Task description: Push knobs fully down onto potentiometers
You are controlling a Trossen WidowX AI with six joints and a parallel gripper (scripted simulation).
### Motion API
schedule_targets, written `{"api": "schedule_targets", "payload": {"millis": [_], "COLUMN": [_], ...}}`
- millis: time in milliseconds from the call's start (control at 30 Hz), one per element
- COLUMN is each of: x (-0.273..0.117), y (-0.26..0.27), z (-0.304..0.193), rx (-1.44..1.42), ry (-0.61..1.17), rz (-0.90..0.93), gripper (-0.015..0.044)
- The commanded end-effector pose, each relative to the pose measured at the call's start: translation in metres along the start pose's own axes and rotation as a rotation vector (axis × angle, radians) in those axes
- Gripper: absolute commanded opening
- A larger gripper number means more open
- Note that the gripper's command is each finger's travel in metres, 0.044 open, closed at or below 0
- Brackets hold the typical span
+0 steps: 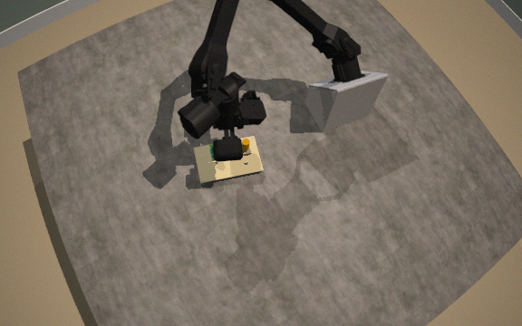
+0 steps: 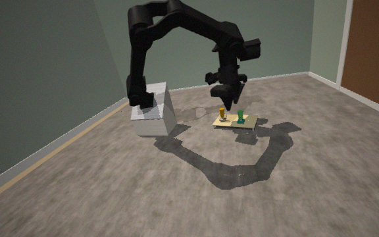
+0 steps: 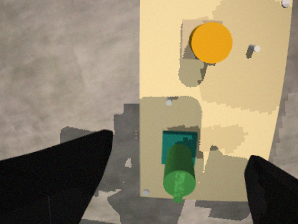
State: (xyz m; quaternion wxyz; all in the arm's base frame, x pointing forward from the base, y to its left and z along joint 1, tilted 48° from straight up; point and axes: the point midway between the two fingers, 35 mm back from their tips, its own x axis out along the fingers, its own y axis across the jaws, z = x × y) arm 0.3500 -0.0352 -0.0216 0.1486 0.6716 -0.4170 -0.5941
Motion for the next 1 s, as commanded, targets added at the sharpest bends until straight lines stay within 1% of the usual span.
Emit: {"api": "schedule_targets", "payload": {"millis": [0,67,200,267,967], "x": [-0.012,-0.016,-0.017,-0.016,-0.016], "y": [0.004,0.01,0.027,0.034,0.035], "z": [0.04,0.065,0.114,0.129,0.131], "rx": [-0.009,-0.008,-0.007,-0.006,-0.006], "ry": [0.004,0.003,0.003,0.003,0.003], "rz": [-0.011,-0.012,-0.009,-0.006,-0.006], "gripper": [0.0394,0.044,0.044,0.044,0.044]}}
